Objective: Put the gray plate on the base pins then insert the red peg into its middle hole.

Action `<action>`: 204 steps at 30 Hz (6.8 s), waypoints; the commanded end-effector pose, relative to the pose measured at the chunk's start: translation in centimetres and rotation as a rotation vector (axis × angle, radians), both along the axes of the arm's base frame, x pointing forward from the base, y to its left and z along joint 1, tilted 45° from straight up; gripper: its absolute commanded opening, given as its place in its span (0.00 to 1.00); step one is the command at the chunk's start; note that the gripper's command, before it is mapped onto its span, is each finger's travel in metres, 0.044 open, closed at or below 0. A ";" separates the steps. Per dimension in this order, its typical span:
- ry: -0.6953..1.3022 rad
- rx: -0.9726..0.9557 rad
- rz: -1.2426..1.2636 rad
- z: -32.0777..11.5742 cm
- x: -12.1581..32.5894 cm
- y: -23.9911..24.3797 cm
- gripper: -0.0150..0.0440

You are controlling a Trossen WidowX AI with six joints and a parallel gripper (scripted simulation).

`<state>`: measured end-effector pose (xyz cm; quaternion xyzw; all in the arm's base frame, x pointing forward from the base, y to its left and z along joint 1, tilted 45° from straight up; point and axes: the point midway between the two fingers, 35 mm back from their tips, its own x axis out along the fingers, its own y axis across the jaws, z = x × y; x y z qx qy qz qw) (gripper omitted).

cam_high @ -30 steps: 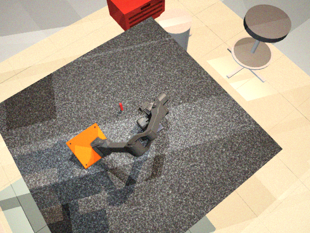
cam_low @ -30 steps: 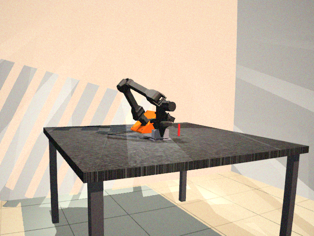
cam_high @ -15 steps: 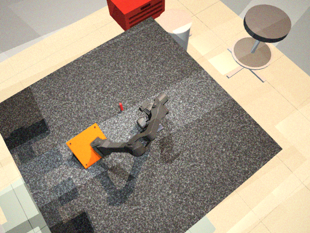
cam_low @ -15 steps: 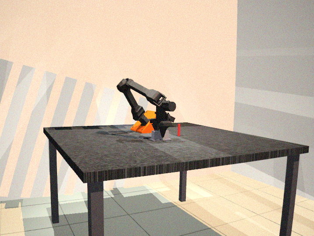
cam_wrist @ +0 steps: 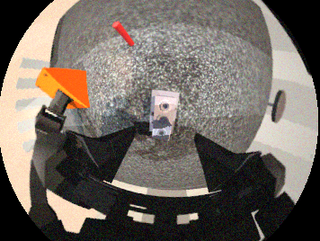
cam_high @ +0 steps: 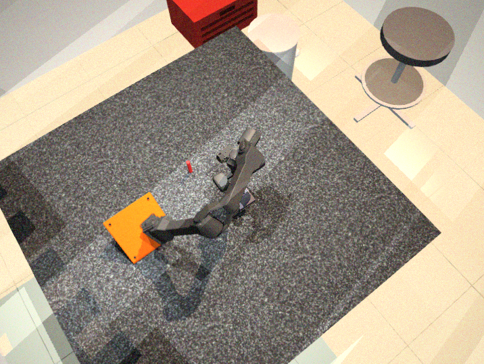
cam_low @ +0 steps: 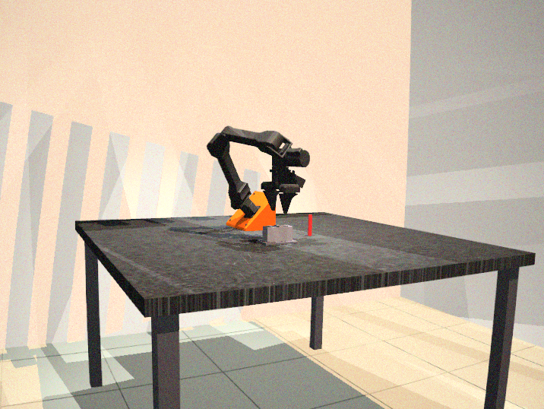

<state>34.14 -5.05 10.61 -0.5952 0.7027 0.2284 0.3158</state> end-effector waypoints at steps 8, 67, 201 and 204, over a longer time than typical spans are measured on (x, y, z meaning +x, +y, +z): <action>-0.007 -0.002 -0.011 2.4 0.3 2.5 1.00; -1.796 -0.242 -1.872 -13.2 -7.4 15.6 1.00; -1.778 -0.225 -1.881 -9.0 -3.2 11.5 0.25; -1.777 -0.224 -1.882 -8.5 -2.9 10.8 0.25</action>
